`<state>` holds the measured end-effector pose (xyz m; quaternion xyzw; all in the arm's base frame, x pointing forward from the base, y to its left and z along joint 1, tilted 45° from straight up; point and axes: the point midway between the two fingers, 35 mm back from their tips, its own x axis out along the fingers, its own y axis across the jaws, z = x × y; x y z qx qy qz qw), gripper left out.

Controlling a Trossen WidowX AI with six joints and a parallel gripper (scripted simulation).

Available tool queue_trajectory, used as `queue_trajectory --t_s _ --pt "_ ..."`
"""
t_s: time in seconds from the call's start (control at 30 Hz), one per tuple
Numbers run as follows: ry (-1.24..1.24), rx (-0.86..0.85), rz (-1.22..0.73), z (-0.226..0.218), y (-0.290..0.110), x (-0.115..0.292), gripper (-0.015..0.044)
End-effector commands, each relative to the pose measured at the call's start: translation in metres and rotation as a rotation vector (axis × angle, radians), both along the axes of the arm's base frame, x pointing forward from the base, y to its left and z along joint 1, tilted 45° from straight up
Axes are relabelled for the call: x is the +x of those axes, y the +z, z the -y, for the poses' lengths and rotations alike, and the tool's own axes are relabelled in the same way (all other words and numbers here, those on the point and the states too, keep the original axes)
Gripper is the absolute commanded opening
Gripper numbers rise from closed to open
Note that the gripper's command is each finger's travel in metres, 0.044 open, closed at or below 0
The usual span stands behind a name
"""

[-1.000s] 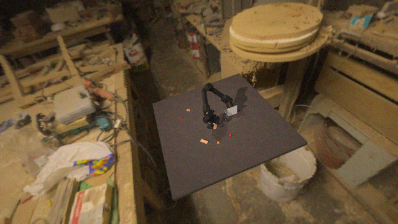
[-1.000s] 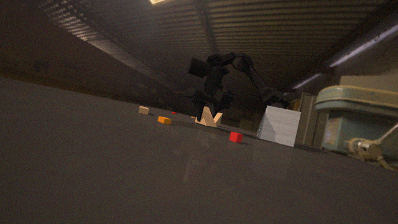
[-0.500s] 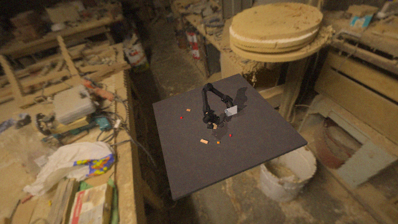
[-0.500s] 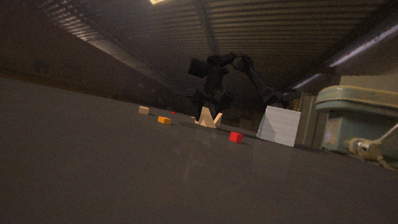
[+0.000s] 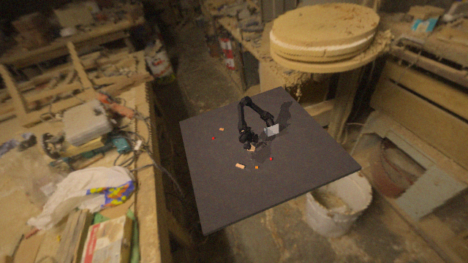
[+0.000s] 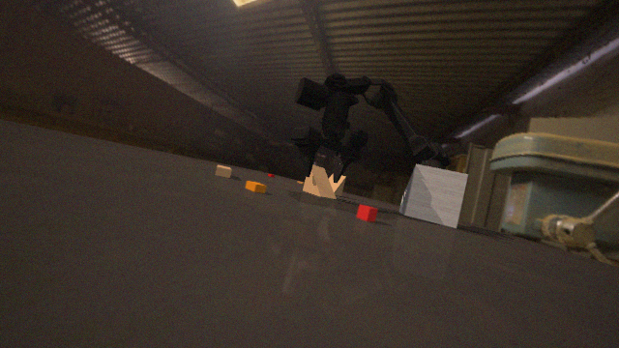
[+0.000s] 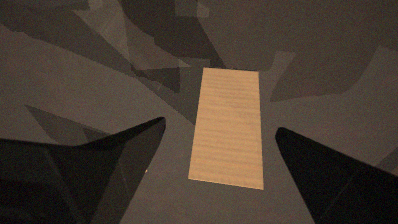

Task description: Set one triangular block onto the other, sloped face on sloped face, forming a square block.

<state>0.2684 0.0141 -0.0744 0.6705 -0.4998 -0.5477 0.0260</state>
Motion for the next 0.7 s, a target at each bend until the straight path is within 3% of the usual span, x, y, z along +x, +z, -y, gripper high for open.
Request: queue_trajectory --t_s 0.0,0.37,0.67 --pt "0.007 0.012 0.024 -0.024 0.021 0.006 0.0440" --pt "0.003 0.033 0.018 -0.024 0.022 0.012 0.0440" --pt "-0.236 0.279 -0.188 -0.016 0.063 0.049 0.0440"
